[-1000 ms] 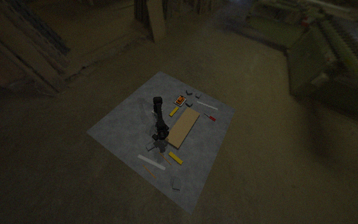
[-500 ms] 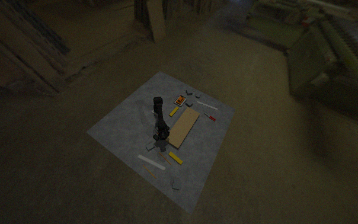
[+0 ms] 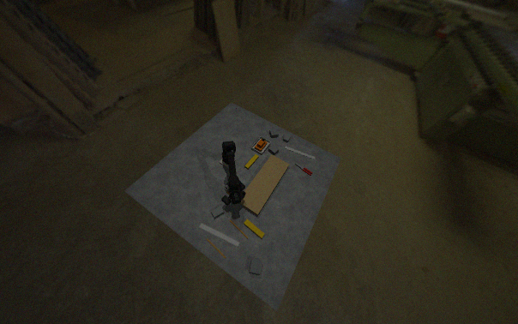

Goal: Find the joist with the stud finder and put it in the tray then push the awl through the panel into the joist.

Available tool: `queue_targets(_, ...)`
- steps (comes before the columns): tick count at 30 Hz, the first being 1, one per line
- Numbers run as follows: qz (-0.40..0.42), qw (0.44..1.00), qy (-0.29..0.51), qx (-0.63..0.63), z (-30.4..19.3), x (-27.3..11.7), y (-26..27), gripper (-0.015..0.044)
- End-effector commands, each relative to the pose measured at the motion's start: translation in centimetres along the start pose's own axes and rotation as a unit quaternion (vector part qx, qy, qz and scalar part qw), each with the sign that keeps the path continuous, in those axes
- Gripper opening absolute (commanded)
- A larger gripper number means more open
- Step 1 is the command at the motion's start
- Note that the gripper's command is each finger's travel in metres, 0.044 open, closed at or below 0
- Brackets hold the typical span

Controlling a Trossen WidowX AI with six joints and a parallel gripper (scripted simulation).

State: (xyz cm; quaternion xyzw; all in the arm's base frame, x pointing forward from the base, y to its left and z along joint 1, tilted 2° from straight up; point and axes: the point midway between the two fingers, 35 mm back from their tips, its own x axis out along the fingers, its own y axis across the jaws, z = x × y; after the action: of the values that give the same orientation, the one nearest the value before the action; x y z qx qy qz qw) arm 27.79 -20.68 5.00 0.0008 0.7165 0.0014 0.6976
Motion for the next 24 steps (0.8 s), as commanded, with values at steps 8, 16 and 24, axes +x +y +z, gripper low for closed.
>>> queue_targets(8, 0.001, 1.000, 0.002, 0.002, 0.00, 1.45, 0.09, 0.0414)
queue_targets(16, 0.001, 1.000, 0.002, 0.002, 0.00, 1.45, 0.09, 0.0204)
queue_targets(24, 0.001, 1.000, 0.002, 0.002, 0.00, 1.45, 0.09, 0.0053)
